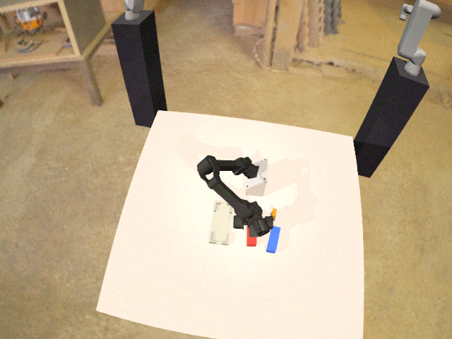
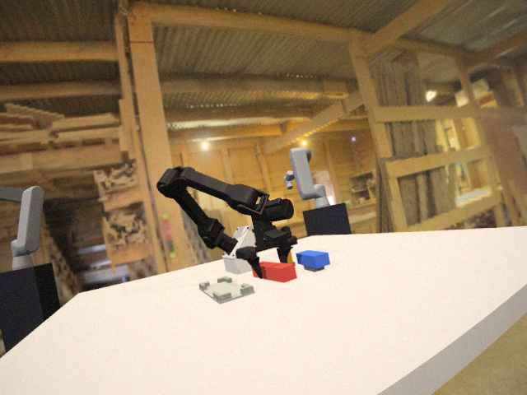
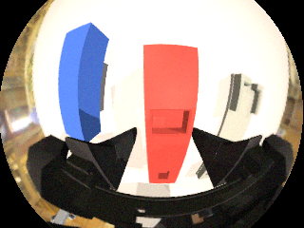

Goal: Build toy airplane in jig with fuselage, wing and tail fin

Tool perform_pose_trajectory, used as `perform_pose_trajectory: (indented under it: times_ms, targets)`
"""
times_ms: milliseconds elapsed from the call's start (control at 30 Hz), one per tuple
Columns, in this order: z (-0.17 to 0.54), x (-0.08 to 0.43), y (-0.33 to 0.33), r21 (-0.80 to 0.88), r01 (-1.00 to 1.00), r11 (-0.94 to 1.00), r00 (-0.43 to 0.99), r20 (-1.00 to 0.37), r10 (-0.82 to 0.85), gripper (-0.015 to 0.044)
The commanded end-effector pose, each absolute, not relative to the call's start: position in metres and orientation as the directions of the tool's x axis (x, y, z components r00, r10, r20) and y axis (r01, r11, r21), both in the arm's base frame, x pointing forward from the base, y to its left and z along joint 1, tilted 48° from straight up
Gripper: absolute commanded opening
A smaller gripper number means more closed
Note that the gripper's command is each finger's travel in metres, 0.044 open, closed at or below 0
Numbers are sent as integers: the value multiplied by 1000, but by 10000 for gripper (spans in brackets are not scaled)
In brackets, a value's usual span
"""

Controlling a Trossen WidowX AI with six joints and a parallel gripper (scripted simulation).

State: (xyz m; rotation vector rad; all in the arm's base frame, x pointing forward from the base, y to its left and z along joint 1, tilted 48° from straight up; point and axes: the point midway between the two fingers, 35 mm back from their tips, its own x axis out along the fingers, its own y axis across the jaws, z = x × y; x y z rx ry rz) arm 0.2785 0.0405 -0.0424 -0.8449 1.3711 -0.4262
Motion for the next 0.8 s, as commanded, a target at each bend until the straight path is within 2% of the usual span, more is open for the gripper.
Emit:
perform_pose_trajectory:
  times_ms: [0,133,400,600,767]
  targets:
    - [-43,279,40,-738,-206,643,189,-675,-713,309]
    - [-43,279,40,-738,-206,643,189,-675,-713,204]
    - [-43,279,40,-738,-206,643,189,-675,-713,150]
    - [-37,279,48,-735,-207,645,189,-677,-711,0]
    - [-29,279,60,-732,-209,648,190,-681,-708,0]
